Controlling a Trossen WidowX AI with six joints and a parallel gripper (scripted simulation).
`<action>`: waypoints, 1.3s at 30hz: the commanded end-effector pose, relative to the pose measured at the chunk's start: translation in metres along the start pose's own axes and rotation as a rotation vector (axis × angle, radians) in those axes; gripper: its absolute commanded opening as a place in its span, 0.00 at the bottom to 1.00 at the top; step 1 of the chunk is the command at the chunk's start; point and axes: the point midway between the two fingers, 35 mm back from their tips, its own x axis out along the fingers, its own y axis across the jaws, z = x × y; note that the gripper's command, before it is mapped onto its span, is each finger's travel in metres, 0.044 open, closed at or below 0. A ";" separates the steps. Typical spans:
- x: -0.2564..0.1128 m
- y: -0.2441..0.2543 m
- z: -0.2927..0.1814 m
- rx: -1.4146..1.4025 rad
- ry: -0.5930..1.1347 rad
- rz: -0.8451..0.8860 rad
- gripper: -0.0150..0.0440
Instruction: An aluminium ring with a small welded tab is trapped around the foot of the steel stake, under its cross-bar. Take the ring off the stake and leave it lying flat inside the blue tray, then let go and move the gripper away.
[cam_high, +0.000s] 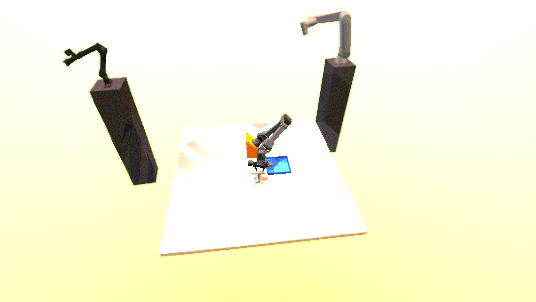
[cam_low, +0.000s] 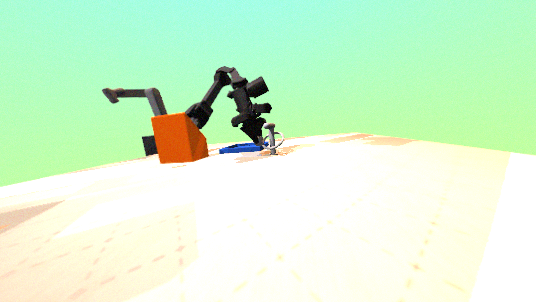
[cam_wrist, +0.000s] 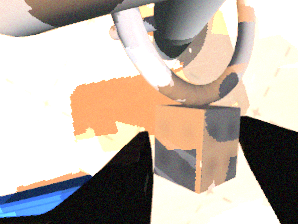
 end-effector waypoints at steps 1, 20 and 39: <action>-0.002 0.001 0.005 -0.011 0.012 -0.010 0.25; -0.013 0.010 0.008 -0.023 0.129 -0.037 0.25; -0.026 0.021 0.009 -0.037 0.214 -0.067 0.25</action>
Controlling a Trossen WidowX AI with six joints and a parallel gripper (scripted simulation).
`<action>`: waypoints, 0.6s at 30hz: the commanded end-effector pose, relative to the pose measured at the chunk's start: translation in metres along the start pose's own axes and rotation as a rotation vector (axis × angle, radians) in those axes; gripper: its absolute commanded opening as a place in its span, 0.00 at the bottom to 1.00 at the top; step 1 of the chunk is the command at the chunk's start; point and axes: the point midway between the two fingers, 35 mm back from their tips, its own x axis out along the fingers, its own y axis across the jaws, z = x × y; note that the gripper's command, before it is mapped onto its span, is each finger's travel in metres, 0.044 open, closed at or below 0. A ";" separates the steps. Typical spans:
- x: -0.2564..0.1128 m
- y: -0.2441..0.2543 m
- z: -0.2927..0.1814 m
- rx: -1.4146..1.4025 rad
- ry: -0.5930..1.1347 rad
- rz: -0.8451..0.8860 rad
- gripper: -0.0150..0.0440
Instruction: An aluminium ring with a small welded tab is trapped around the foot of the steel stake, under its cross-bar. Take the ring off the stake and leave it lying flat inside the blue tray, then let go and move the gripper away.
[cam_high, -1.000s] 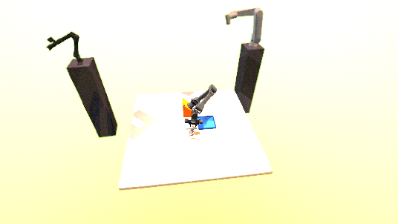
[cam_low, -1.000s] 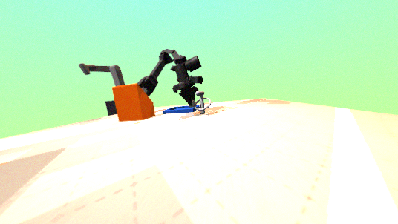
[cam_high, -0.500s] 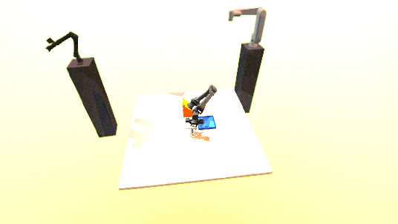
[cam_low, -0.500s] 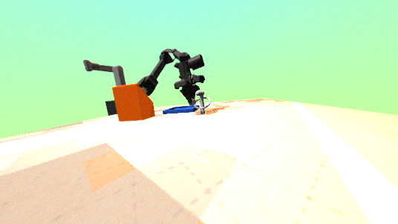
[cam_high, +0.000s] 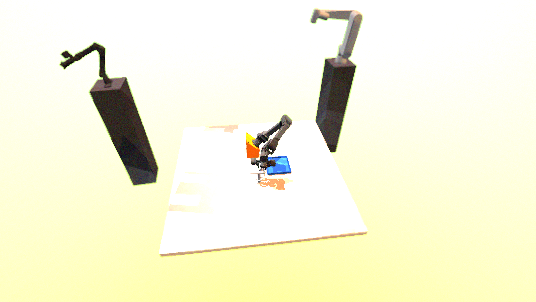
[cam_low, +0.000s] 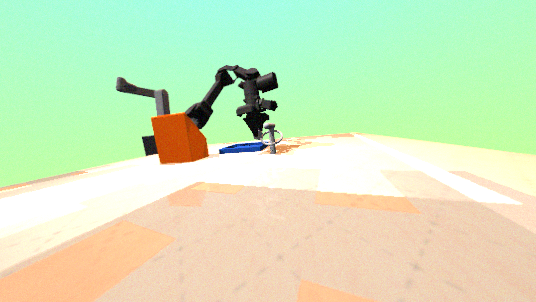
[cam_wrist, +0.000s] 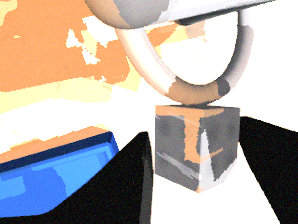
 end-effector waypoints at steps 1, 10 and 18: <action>-0.004 0.003 0.003 -0.009 -0.007 -0.022 0.25; -0.006 0.005 0.003 -0.009 -0.010 -0.034 0.25; -0.011 0.009 0.003 -0.009 -0.023 -0.062 0.25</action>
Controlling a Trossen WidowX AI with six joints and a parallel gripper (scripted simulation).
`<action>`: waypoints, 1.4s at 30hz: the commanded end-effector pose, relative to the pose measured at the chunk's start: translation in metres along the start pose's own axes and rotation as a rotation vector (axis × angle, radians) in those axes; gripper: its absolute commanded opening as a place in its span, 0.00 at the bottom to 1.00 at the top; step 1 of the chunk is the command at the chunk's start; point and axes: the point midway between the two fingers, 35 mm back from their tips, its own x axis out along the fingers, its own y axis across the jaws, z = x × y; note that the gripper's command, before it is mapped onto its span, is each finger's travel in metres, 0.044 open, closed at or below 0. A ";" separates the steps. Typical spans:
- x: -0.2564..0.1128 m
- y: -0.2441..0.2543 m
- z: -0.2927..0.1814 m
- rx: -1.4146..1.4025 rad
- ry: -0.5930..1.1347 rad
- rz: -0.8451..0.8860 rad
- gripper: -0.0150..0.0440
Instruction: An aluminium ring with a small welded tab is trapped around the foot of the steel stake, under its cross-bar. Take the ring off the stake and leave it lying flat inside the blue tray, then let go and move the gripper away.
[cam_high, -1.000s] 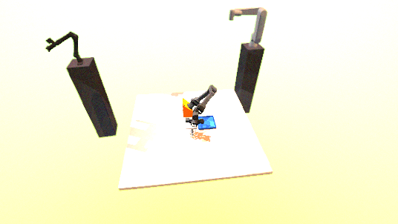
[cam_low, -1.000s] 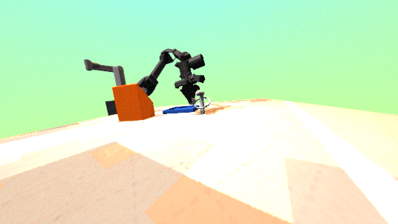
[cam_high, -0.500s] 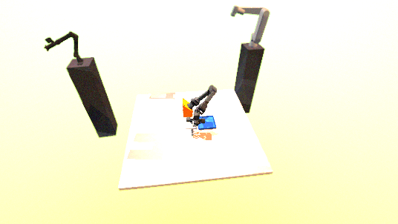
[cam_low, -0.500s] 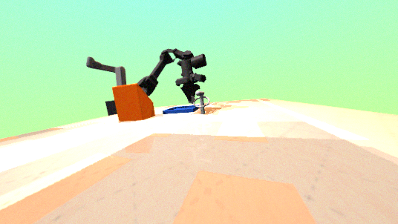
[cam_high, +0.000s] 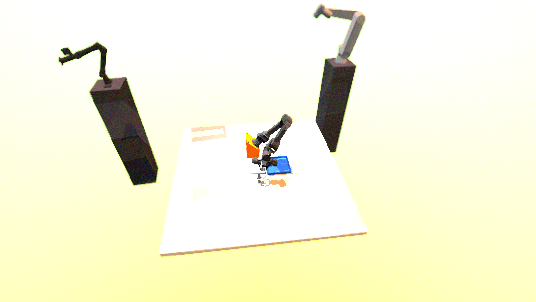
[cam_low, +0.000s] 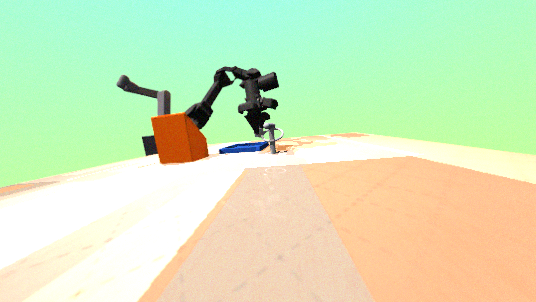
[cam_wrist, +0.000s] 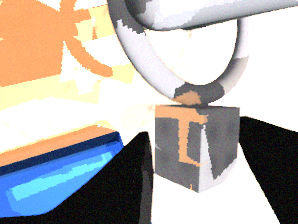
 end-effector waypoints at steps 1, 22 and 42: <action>-0.004 0.002 0.001 -0.002 -0.006 -0.025 0.25; -0.014 0.004 0.002 -0.011 -0.011 -0.105 0.25; -0.022 -0.002 0.003 -0.003 -0.007 -0.037 0.25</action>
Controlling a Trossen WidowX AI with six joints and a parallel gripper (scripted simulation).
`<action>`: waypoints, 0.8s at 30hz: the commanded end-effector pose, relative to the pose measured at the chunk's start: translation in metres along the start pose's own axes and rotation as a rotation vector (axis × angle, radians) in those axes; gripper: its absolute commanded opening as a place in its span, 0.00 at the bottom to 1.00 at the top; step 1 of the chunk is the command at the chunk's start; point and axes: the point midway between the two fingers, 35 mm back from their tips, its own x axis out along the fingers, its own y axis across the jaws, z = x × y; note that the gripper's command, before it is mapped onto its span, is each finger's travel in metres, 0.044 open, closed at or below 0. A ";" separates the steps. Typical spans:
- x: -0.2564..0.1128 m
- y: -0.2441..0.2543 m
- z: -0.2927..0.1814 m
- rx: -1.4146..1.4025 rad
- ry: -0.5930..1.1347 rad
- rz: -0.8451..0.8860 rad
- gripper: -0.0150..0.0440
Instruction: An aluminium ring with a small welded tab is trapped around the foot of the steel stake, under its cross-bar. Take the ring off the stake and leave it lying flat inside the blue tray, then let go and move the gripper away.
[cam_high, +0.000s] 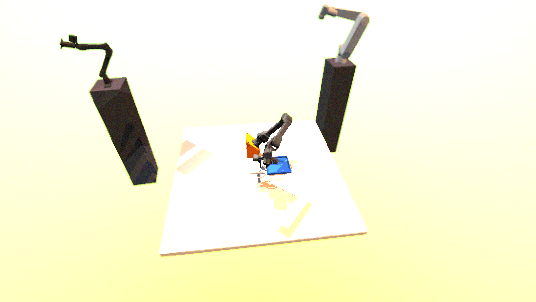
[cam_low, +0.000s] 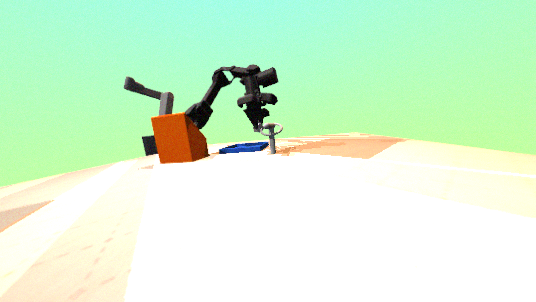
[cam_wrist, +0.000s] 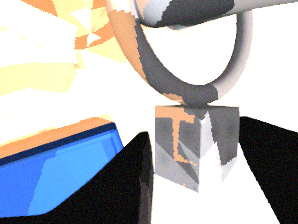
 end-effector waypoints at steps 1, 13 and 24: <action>-0.003 -0.002 0.003 0.001 -0.006 0.008 0.25; -0.004 -0.012 0.004 0.008 -0.002 0.072 0.25; -0.001 -0.024 0.004 0.017 0.001 0.146 0.25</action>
